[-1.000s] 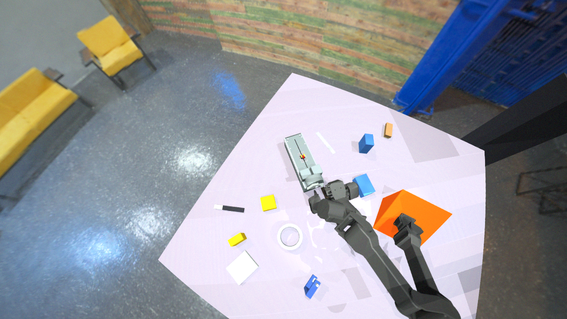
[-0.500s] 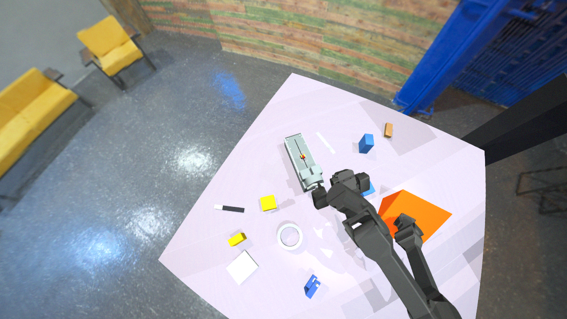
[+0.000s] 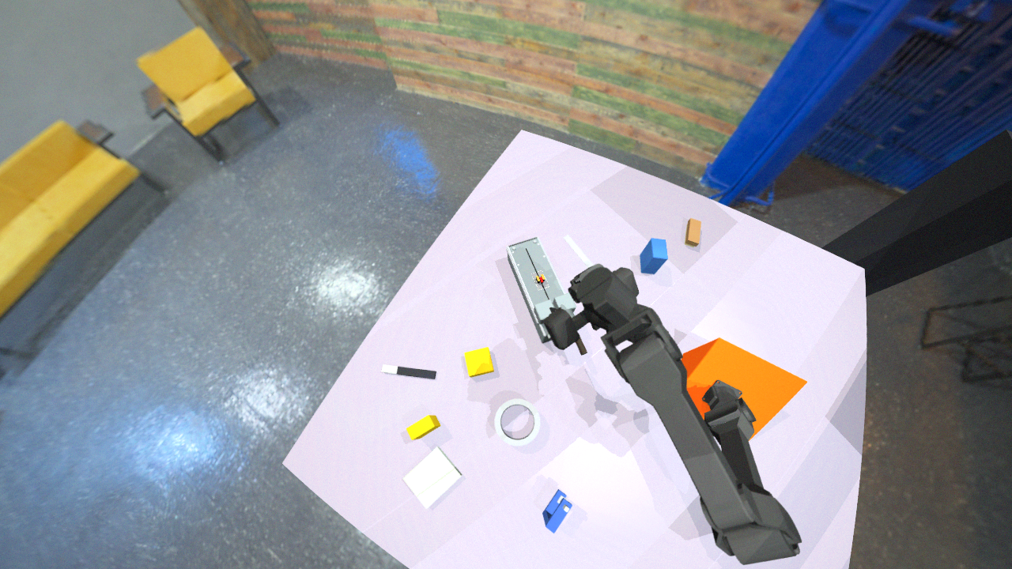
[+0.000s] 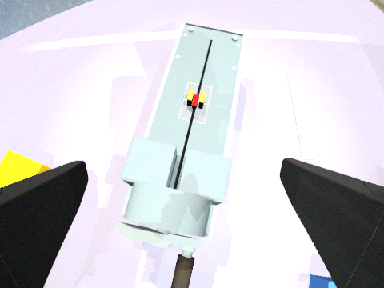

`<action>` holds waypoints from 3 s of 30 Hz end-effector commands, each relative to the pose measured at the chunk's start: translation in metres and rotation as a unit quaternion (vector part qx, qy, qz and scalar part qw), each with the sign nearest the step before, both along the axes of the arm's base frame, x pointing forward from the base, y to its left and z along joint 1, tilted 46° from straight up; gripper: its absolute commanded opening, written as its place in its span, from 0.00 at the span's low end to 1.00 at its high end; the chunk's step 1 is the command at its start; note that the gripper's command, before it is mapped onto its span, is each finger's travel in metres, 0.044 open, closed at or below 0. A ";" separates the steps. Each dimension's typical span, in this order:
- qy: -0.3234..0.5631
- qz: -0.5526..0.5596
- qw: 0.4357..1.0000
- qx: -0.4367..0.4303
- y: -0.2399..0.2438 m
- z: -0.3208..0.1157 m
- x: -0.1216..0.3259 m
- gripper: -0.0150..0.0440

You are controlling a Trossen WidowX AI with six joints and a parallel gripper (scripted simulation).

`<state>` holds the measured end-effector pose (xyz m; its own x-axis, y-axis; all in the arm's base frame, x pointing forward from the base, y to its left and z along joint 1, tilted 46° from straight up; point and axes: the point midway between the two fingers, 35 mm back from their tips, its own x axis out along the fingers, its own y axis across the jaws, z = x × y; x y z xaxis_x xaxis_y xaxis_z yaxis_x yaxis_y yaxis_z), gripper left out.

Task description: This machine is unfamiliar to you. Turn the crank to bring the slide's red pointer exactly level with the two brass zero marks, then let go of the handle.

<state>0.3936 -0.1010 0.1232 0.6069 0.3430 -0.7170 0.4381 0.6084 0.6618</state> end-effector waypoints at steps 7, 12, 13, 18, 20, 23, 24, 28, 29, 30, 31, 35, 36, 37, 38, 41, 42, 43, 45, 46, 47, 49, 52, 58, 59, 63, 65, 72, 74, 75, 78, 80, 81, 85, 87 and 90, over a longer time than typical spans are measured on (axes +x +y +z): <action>-0.084 0.079 0.993 0.013 -0.027 -0.023 0.035 1.00; -0.134 0.116 0.984 0.016 -0.042 -0.037 0.048 1.00; -0.142 0.121 0.982 0.016 -0.044 -0.040 0.050 1.00; -0.147 0.125 0.981 0.016 -0.039 -0.048 0.052 1.00; -0.148 0.125 0.981 0.016 -0.030 -0.058 0.053 1.00; -0.149 0.126 0.981 0.016 -0.017 -0.071 0.053 1.00; -0.149 0.126 0.981 0.016 -0.012 -0.075 0.053 1.00; -0.149 0.126 0.981 0.017 -0.008 -0.079 0.053 1.00; -0.149 0.126 0.981 0.017 -0.008 -0.079 0.053 1.00; -0.149 0.126 0.981 0.017 -0.008 -0.079 0.053 1.00; -0.149 0.126 0.981 0.017 -0.008 -0.079 0.053 1.00; -0.149 0.126 0.981 0.017 -0.008 -0.079 0.053 1.00; -0.149 0.126 0.981 0.017 -0.008 -0.079 0.053 1.00; -0.149 0.126 0.981 0.017 -0.008 -0.079 0.053 1.00; -0.149 0.126 0.981 0.017 -0.008 -0.079 0.053 1.00; -0.149 0.126 0.981 0.017 -0.008 -0.079 0.053 1.00; -0.149 0.126 0.981 0.017 -0.008 -0.079 0.053 1.00; -0.149 0.126 0.981 0.017 -0.008 -0.079 0.053 1.00; -0.150 0.126 0.981 0.016 -0.011 -0.076 0.053 1.00; -0.150 0.127 0.980 0.016 -0.014 -0.073 0.053 1.00; -0.150 0.127 0.980 0.016 -0.019 -0.069 0.053 1.00; -0.150 0.128 0.980 0.015 -0.027 -0.060 0.053 1.00; -0.151 0.129 0.980 0.016 -0.040 -0.047 0.052 1.00; -0.126 0.112 0.986 0.015 -0.036 -0.036 0.046 1.00; -0.116 0.105 0.988 0.015 -0.033 -0.033 0.044 1.00; -0.078 0.076 0.994 0.012 -0.021 -0.021 0.033 1.00; -0.061 0.061 0.996 0.010 -0.016 -0.015 0.026 1.00; -0.007 0.008 1.000 0.000 0.001 0.003 0.000 1.00; 0.007 -0.008 1.000 -0.003 0.006 0.007 -0.008 1.00; 0.014 -0.017 1.000 -0.005 0.008 0.009 -0.012 1.00; 0.035 -0.044 0.998 -0.010 0.014 0.014 -0.024 1.00; 0.048 -0.062 0.997 -0.014 0.017 0.017 -0.033 1.00; 0.054 -0.072 0.996 -0.016 0.019 0.019 -0.037 1.00; 0.072 -0.102 0.992 -0.024 0.024 0.023 -0.052 1.00; 0.073 -0.104 0.992 -0.024 0.024 0.023 -0.053 1.00; 0.073 -0.104 0.992 -0.024 0.026 0.021 -0.052 1.00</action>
